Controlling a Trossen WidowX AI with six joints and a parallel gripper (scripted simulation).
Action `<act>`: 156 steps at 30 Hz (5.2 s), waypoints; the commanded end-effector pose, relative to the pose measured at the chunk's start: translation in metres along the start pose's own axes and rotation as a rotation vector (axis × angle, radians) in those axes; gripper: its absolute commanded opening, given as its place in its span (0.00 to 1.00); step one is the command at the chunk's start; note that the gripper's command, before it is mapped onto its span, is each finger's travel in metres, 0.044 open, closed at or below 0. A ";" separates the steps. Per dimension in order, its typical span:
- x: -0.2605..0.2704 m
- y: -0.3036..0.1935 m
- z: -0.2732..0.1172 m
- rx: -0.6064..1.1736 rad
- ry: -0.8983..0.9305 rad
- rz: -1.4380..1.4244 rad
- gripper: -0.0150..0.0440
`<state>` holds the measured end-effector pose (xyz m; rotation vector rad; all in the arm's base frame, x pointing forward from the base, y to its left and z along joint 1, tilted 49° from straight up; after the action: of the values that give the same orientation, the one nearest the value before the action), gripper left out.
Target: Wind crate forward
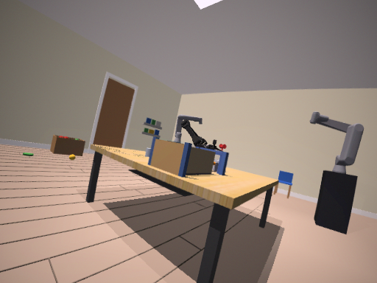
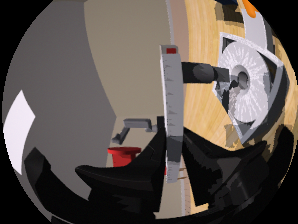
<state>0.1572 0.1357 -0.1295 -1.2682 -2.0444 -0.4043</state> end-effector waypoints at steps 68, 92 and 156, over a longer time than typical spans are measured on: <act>-0.025 -0.009 -0.005 0.000 -0.002 0.000 0.25; -0.024 -0.008 -0.006 0.000 -0.003 -0.002 0.66; -0.024 -0.008 -0.006 0.000 -0.003 -0.002 0.66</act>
<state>0.1587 0.1119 -0.1419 -1.2691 -2.0554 -0.3963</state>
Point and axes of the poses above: the point midway between the two fingers, 35 mm back from their tips, its own z axis out along the fingers, its own x axis across the jaws, y = z × x, the point moved 2 cm from there along -z, back along the fingers, and after that the axes turned 14 degrees about -z, right-handed, at the moved point
